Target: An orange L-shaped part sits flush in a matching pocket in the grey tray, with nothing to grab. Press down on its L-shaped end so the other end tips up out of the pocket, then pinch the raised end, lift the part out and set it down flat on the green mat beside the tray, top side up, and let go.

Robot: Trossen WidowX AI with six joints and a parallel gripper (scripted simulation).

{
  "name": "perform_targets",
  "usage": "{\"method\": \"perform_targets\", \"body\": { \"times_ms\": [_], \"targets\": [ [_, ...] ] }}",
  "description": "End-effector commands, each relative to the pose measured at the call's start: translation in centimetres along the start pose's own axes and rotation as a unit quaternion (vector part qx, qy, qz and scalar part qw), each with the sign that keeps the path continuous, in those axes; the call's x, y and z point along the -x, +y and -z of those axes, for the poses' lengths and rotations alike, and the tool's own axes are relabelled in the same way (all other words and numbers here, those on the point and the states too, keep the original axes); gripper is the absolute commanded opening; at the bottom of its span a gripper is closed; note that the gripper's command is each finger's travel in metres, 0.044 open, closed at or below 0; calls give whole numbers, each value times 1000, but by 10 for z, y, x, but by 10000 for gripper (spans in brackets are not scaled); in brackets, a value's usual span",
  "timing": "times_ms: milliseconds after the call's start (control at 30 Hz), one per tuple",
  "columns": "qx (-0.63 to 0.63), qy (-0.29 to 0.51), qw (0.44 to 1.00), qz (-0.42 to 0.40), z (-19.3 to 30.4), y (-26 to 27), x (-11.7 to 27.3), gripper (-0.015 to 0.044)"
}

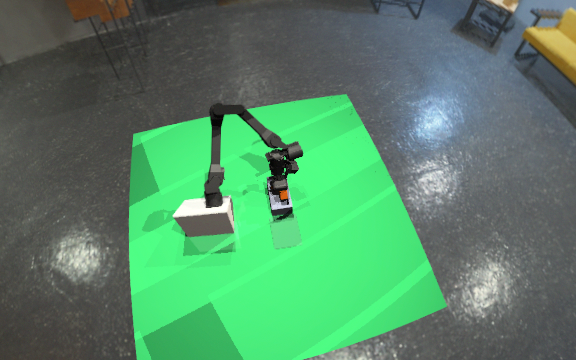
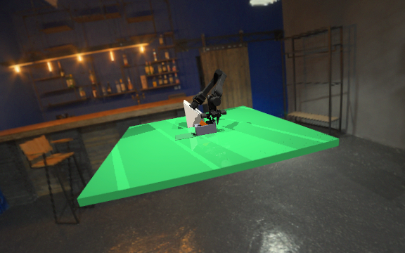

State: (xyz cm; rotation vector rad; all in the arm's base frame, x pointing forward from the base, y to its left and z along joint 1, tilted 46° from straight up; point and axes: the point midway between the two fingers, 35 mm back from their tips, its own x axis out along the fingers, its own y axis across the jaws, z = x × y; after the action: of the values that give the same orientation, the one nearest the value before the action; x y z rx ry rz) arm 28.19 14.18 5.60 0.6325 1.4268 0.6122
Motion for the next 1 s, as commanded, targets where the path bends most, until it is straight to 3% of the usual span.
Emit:
{"method": "perform_targets", "body": {
  "times_ms": [0,133,333,967],
  "targets": [
    [2,-4,1000,2,-2,4,5,180],
    [3,-4,1000,7,-5,-1,28,180],
    [2,-3,1000,6,-2,-8,99,180],
    [-2,-3,1000,8,-2,-10,97,180]
  ]
}}
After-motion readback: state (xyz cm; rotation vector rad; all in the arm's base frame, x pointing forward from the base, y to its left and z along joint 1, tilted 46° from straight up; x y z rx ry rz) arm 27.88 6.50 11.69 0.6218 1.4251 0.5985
